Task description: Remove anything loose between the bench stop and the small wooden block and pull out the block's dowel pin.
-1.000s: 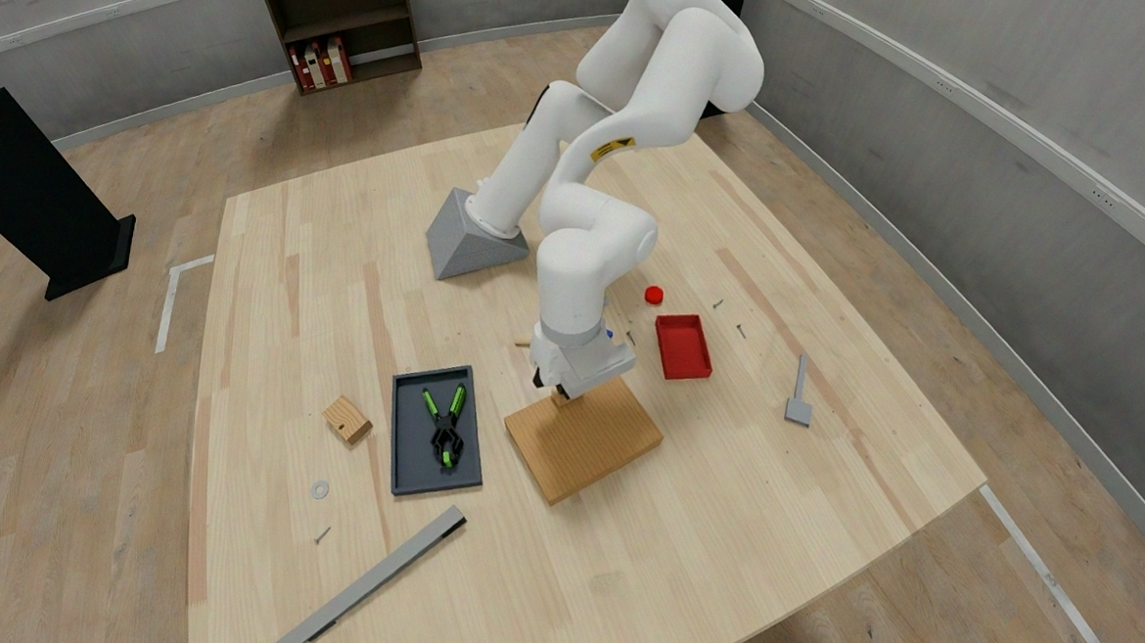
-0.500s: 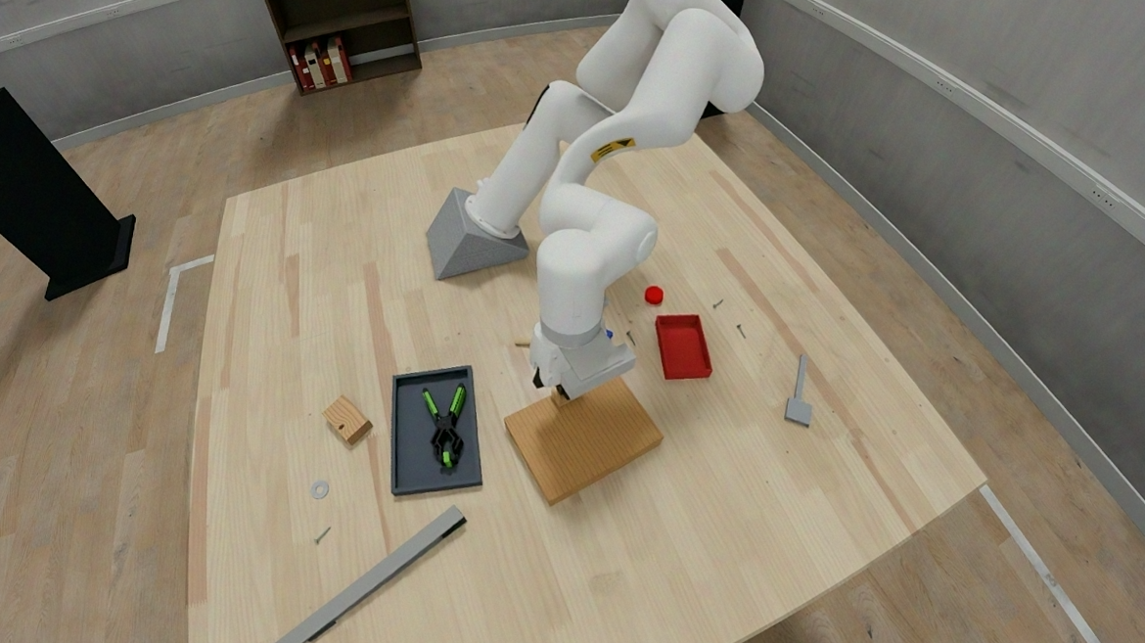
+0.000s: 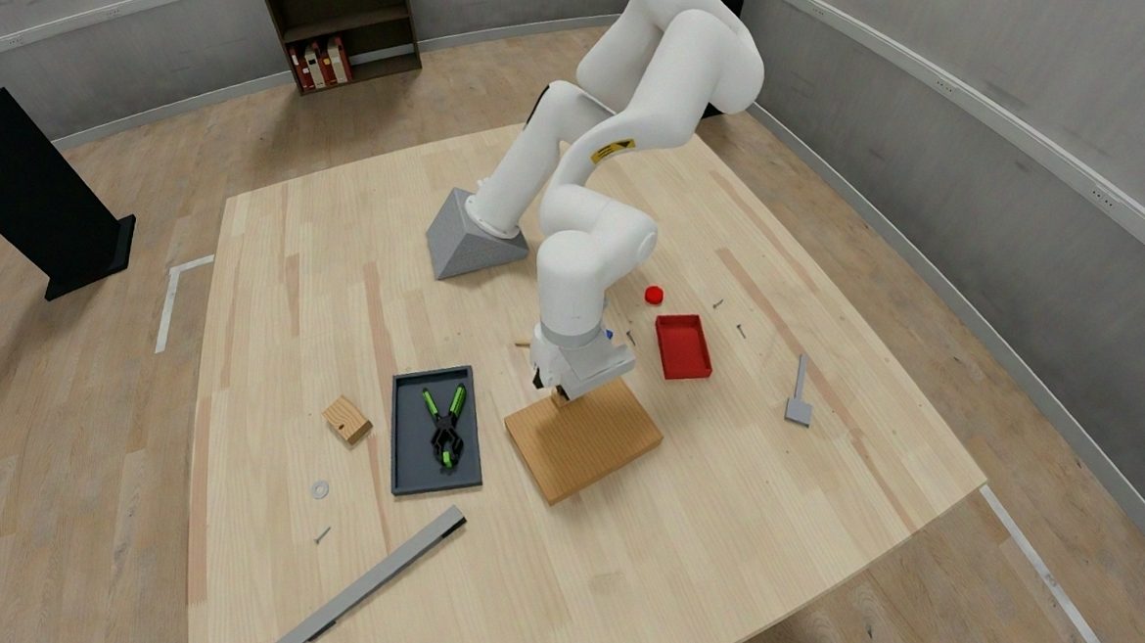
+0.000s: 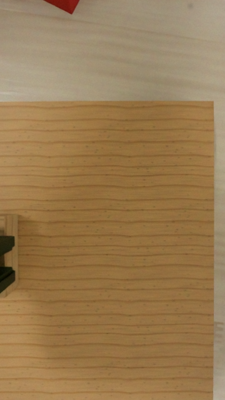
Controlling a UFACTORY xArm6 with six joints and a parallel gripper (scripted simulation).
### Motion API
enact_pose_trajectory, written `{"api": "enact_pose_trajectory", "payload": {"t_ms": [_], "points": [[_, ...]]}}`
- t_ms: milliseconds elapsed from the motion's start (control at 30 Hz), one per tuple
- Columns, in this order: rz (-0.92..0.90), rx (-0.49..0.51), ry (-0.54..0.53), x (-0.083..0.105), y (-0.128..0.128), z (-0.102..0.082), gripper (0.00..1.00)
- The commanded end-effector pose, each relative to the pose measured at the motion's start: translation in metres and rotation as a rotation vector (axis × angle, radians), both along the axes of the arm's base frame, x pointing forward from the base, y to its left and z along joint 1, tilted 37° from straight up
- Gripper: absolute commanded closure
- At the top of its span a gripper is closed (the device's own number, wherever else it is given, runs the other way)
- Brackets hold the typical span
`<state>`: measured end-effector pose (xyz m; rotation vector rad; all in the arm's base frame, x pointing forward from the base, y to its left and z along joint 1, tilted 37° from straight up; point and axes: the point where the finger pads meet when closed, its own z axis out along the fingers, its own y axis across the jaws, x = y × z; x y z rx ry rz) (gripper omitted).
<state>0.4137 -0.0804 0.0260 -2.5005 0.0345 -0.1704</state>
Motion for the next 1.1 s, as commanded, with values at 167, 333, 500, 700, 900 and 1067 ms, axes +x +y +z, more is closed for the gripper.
{"api": "enact_pose_trajectory", "payload": {"t_ms": [167,333,500,700,900,1067], "points": [[-0.001,-0.002,-0.003,0.0012,-0.0009,0.0006,1.0],[-0.001,-0.002,-0.003,0.0012,-0.0008,0.0005,1.0],[-0.001,-0.002,-0.003,0.0012,-0.0008,0.0005,1.0],[-0.001,-0.002,-0.003,0.0012,-0.0008,0.0005,1.0],[-0.001,-0.002,-0.003,0.0012,-0.0008,0.0005,0.72],[-0.001,-0.002,-0.003,0.0012,-0.0008,0.0005,0.72]]}}
